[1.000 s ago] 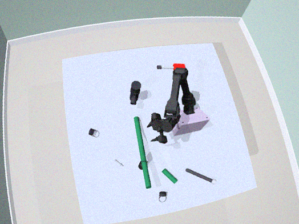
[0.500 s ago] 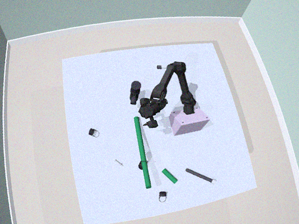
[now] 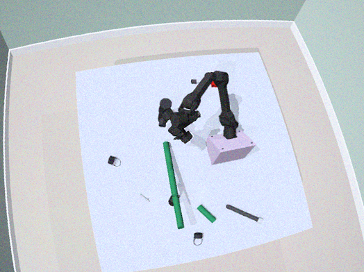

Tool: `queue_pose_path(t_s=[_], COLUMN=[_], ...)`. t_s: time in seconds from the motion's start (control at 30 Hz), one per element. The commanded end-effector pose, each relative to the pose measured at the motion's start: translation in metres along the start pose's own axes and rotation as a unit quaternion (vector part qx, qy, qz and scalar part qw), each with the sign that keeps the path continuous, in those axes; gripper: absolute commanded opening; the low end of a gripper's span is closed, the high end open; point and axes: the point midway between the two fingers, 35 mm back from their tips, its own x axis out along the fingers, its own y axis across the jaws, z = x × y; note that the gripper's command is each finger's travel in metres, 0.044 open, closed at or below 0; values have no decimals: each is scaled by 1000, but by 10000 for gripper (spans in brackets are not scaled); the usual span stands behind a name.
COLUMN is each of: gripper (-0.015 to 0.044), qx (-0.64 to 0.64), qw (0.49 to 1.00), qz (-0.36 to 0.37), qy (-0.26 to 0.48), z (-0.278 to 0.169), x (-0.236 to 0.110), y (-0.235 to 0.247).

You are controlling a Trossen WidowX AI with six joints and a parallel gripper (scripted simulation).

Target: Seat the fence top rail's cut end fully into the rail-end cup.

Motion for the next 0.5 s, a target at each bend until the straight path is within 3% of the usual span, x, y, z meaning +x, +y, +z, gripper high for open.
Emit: queue_pose_path(t_s=[0.0,0.47], gripper=[440,440], qx=[-284,-318], qw=[957,946], qz=[-30,-31], qy=[50,58], z=[-55,-62], x=[8,8], y=[-49,-54])
